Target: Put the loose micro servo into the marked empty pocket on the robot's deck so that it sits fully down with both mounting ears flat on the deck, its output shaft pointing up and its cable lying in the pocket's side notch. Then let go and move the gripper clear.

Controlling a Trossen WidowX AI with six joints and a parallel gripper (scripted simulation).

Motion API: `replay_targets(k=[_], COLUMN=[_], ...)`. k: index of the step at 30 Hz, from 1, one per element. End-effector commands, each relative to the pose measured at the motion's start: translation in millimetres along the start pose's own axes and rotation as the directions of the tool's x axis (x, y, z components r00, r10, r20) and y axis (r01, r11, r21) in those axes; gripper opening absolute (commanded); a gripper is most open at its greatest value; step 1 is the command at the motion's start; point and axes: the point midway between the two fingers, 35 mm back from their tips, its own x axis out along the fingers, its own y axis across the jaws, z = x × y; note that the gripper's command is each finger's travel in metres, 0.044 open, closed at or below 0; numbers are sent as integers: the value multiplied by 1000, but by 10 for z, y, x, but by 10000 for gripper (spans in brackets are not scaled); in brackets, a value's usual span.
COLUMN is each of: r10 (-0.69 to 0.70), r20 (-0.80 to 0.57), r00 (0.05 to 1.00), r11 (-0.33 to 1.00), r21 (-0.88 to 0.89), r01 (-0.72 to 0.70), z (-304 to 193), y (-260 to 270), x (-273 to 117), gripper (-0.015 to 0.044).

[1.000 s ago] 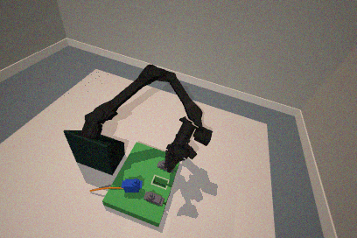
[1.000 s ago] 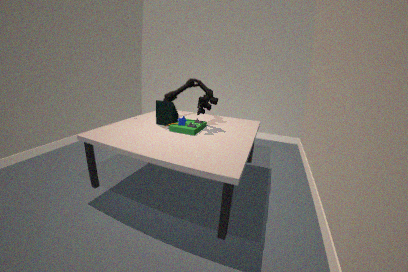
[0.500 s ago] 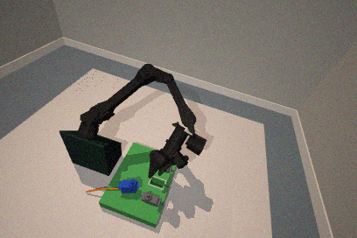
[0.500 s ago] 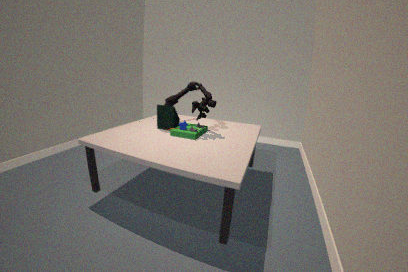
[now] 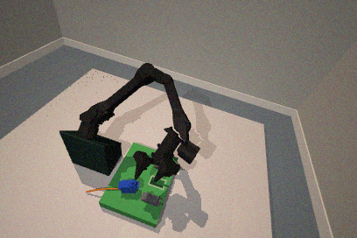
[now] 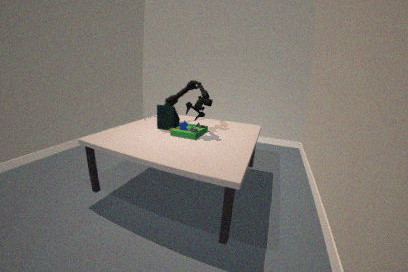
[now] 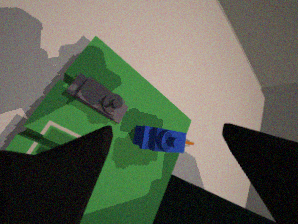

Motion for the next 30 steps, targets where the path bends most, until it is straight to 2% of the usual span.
replay_targets(k=[1,14,30], r10=[30,143,306], r20=[-37,-145,-240], r00=[999,979,921], r11=[992,854,496], r21=[120,518,866], r01=[-26,-48,61], z=[-9,-58,-159], y=[-64,-271,-474], x=[64,240,403], gripper=[440,440,440])
